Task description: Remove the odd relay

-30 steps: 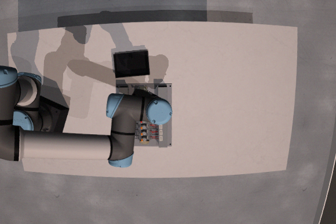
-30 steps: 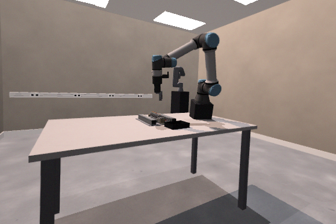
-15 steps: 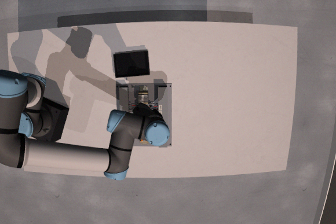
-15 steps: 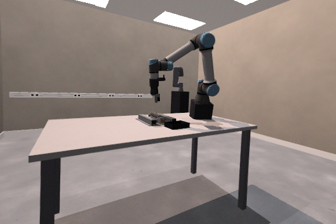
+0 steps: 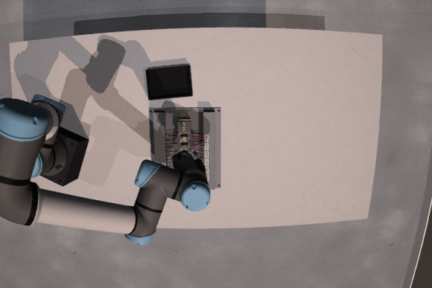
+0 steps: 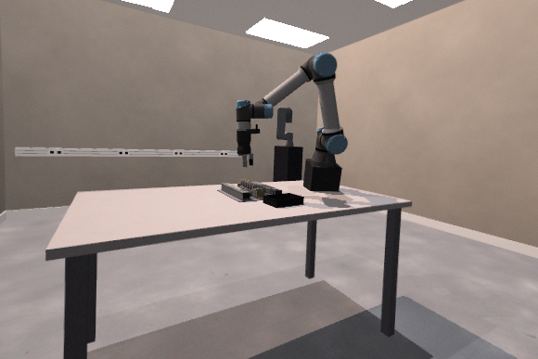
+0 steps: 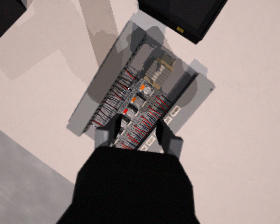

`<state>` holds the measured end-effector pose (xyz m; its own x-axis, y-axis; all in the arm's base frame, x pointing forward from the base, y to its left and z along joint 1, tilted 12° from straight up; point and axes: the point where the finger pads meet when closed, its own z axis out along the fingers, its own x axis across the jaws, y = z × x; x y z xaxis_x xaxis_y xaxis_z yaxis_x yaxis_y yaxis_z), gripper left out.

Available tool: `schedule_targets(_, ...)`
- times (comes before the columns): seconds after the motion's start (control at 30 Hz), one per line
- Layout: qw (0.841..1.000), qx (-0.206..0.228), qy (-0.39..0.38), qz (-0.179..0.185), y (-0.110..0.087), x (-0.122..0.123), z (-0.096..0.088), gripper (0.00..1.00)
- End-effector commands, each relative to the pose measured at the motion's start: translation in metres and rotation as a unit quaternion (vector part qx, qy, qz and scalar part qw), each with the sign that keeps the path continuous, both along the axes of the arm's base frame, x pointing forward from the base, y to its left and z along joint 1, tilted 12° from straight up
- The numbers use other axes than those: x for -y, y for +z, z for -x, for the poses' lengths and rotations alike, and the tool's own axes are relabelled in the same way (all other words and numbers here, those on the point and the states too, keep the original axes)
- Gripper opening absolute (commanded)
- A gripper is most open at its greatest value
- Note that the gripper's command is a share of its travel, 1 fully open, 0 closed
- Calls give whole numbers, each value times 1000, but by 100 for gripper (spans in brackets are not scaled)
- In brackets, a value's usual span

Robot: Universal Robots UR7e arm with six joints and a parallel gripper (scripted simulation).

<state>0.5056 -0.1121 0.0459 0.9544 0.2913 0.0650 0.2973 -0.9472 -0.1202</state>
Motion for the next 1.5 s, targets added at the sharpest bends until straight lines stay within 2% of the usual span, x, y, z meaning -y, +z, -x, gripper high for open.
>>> schedule_targets(0.0, 999, 3, -53, -7, -12, 18, 6, 98)
schedule_targets(0.27, 993, 4, -119, -17, -26, 41, 16, 98)
schedule_targets(0.77, 980, 5, -198, -29, -42, 67, 29, 98)
schedule_targets(1.47, 970, 6, -242, -36, -50, 82, 38, 98)
